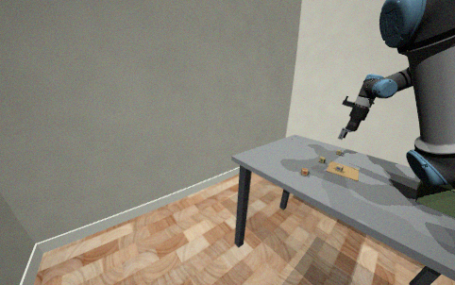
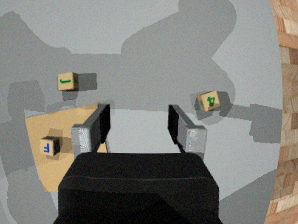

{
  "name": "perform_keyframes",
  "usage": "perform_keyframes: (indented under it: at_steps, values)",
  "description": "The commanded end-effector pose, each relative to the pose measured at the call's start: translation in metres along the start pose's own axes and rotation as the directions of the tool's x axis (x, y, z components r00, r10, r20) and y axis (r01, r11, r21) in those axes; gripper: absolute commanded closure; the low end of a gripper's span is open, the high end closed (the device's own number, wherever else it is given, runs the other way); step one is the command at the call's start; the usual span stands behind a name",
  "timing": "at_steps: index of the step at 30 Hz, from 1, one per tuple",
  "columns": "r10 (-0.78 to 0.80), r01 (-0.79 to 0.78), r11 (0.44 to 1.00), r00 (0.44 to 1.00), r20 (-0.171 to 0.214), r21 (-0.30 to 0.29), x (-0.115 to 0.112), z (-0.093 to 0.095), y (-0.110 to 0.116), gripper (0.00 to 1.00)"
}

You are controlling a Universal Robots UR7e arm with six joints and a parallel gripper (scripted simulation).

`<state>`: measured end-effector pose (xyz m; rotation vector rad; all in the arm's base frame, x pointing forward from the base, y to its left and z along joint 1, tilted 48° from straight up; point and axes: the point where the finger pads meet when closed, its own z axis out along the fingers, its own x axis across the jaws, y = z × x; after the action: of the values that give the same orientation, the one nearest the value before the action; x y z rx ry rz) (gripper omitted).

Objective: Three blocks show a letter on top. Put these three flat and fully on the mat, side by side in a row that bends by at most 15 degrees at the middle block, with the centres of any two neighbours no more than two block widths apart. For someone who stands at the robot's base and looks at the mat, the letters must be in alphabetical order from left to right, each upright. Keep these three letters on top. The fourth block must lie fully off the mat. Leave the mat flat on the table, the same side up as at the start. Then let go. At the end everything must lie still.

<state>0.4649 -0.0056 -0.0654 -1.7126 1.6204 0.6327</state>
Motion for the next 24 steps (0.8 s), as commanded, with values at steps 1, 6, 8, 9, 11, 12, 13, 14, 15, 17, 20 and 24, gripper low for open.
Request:
perform_keyframes:
  at_steps: [1, 6, 8, 9, 11, 12, 13, 14, 15, 17, 20, 24]
  values:
    - [0.012, -0.012, 0.999, 1.0, -0.002, -0.03, -0.028, -0.006, 0.006, 0.0]
    - [0.032, -0.032, 0.996, 0.999, -0.008, -0.083, -0.077, -0.013, 0.022, 0.0]
    - [0.038, -0.039, 0.994, 0.999, -0.011, -0.102, -0.094, -0.015, 0.029, 0.0]
    - [0.041, -0.043, 0.993, 0.999, -0.012, -0.11, -0.102, -0.015, 0.032, 0.0]
    - [0.047, -0.048, 0.991, 0.999, -0.015, -0.126, -0.115, -0.016, 0.039, 0.0]
    - [0.049, -0.051, 0.99, 0.999, -0.016, -0.132, -0.121, -0.016, 0.042, 0.0]
    - [0.051, -0.053, 0.989, 0.999, -0.018, -0.138, -0.127, -0.017, 0.045, 0.0]
    - [0.053, -0.055, 0.988, 0.998, -0.019, -0.143, -0.131, -0.017, 0.047, 0.0]
    - [0.055, -0.057, 0.987, 0.998, -0.02, -0.148, -0.135, -0.017, 0.05, 0.0]
    - [0.055, -0.057, 0.987, 0.998, -0.02, -0.148, -0.135, -0.017, 0.05, 0.0]
    - [0.058, -0.06, 0.986, 0.998, -0.022, -0.157, -0.144, -0.017, 0.054, 0.0]
    - [0.059, -0.062, 0.985, 0.998, -0.023, -0.162, -0.147, -0.018, 0.057, 0.0]
